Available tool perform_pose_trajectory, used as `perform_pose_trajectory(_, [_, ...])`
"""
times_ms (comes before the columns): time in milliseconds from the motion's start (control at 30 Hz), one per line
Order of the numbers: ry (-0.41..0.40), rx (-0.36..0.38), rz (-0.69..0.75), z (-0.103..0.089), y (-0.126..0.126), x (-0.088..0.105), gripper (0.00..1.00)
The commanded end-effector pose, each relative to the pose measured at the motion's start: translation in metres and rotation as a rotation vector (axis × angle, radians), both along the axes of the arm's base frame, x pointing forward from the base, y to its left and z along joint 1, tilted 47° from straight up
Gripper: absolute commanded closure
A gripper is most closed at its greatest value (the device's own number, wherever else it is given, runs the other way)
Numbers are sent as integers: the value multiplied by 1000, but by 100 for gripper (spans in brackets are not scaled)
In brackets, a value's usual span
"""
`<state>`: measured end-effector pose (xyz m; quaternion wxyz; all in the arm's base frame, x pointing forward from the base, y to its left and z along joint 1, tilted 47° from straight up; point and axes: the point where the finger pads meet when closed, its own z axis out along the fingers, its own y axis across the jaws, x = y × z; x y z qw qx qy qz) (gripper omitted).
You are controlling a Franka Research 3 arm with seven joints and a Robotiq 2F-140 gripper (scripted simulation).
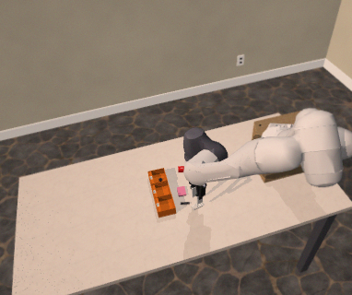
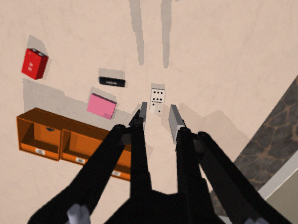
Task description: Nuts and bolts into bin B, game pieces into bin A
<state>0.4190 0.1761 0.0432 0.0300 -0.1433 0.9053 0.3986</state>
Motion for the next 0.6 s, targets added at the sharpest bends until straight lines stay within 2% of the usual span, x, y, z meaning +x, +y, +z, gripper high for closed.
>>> perform_pose_trajectory(0, [-8,-3,-1,-10,10,1,75])
perform_pose_trajectory(300, [-8,-3,-1,-29,30,2,75])
perform_pose_trajectory(567, [-8,-3,-1,-32,34,3,75])
